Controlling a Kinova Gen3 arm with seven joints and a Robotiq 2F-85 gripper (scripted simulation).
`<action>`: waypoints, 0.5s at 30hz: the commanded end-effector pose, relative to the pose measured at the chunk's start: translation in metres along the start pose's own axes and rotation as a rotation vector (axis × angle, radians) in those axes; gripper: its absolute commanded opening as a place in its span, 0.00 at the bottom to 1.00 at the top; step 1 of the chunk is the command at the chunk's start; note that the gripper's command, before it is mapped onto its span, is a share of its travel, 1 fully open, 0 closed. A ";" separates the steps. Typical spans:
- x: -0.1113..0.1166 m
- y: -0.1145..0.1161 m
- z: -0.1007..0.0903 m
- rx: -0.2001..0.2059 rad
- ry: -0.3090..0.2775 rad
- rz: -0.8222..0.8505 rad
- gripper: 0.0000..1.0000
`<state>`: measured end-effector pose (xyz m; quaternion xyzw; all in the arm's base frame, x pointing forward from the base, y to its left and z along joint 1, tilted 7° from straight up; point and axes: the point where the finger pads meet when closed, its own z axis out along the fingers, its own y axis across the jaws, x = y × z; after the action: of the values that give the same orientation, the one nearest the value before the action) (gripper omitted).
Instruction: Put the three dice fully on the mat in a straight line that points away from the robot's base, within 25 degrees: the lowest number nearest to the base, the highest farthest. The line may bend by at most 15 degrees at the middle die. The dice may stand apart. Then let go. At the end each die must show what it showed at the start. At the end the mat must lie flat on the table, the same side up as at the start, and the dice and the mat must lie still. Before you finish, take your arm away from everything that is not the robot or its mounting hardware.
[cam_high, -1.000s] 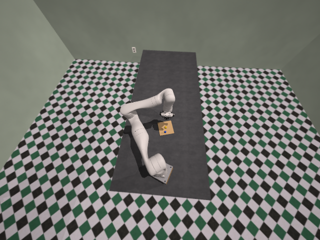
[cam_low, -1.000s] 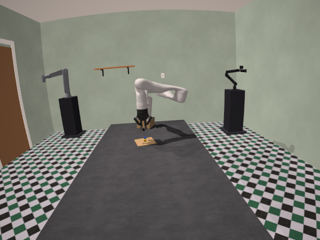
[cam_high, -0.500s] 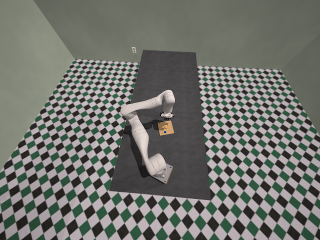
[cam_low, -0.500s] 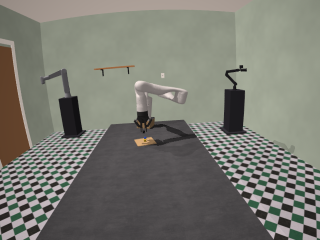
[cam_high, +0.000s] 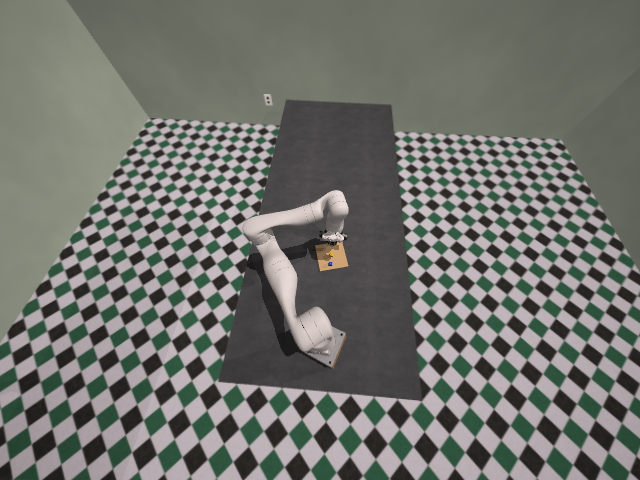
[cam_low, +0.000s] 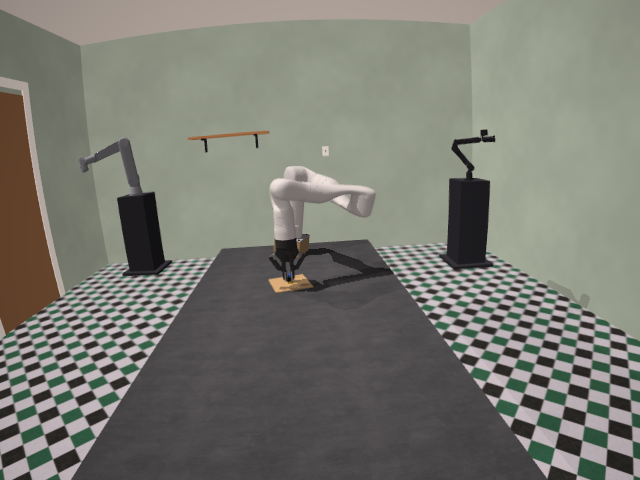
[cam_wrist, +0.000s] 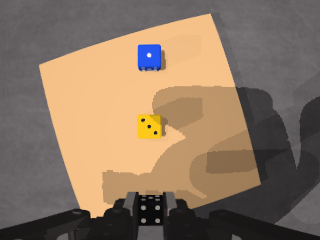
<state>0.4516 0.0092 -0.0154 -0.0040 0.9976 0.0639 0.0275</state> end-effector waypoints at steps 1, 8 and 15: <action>0.004 -0.001 0.012 0.006 0.012 -0.003 0.11; 0.003 -0.001 0.021 0.006 0.012 -0.003 0.11; 0.003 -0.001 0.022 0.006 0.012 -0.003 0.11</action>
<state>0.4491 0.0109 -0.0376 -0.0057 0.9979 0.0607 0.0212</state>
